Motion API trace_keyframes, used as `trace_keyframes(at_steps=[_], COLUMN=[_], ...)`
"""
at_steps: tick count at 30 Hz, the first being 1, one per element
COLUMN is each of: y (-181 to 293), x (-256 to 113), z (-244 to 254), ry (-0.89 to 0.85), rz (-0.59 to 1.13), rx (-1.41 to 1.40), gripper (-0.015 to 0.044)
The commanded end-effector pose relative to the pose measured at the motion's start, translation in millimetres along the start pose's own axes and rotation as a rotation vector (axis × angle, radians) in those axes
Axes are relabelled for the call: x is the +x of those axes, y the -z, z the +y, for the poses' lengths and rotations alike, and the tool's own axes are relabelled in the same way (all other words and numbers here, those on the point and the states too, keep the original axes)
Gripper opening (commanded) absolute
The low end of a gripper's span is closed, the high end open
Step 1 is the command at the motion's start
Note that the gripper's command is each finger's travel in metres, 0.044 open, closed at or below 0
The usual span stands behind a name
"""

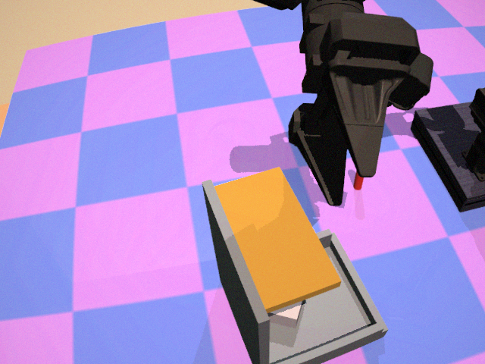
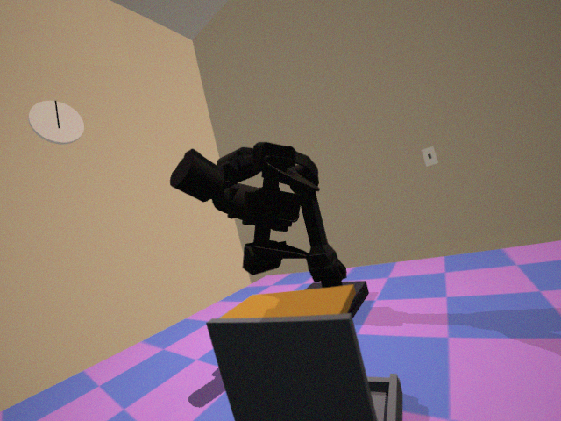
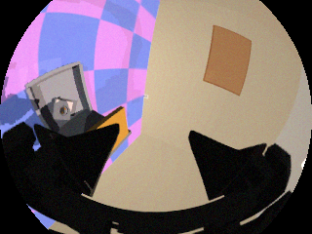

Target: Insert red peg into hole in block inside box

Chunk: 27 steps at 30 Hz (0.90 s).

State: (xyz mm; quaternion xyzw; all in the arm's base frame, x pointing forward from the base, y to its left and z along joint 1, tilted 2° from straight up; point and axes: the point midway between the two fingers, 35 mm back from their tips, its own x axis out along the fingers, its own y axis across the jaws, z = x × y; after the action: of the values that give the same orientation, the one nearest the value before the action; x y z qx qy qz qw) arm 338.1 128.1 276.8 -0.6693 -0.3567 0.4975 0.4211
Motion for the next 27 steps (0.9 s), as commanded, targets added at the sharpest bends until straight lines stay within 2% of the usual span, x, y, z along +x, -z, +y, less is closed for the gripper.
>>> trace_keyframes(at_steps=[1, 2, 27], y=[-0.3, -1.3, -43.9], x=[0.0, 0.0, -22.7], z=[0.5, 2.1, 85.5], ry=[-0.003, -0.013, -0.497], rz=[0.002, 0.006, 0.261], rx=[0.000, -0.002, -0.055], gripper=[0.0426, 0.0440, 0.0440])
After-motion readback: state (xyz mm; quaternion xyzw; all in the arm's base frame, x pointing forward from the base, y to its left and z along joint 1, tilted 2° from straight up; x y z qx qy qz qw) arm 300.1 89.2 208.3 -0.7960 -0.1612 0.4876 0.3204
